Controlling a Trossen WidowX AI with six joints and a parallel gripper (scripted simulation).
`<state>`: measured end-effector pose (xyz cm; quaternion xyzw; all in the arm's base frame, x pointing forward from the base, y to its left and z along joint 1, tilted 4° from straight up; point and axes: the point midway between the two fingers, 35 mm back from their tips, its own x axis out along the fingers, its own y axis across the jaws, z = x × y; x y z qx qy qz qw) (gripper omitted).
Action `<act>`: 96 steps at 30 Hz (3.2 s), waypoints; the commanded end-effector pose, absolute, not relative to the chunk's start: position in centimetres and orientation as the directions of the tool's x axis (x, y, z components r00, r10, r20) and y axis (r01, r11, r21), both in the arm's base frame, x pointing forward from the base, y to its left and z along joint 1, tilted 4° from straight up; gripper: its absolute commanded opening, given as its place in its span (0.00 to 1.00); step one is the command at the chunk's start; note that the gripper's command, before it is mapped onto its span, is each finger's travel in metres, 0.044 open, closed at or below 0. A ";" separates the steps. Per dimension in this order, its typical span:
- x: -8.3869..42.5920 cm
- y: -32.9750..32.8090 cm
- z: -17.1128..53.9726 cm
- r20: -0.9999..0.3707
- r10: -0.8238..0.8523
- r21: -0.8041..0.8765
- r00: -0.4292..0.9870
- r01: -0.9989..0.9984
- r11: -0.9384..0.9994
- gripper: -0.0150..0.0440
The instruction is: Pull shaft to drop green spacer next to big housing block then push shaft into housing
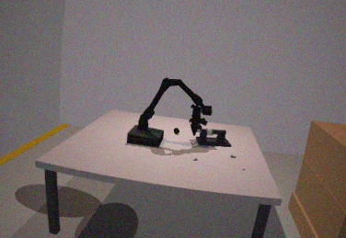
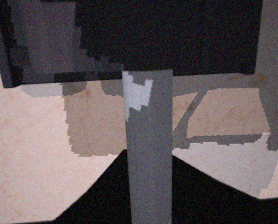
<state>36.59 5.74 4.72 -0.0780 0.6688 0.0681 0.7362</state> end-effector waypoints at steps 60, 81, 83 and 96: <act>35.7 5.5 4.6 -0.996 -0.006 -0.025 0.093 -0.205 0.978 0.25; 35.5 5.5 4.6 -0.996 -0.006 -0.025 0.093 -0.205 0.978 0.25; 35.5 5.5 4.6 -0.996 -0.006 -0.025 0.093 -0.205 0.978 0.25; 35.3 5.5 4.5 -0.996 -0.006 -0.025 0.093 -0.205 0.978 0.25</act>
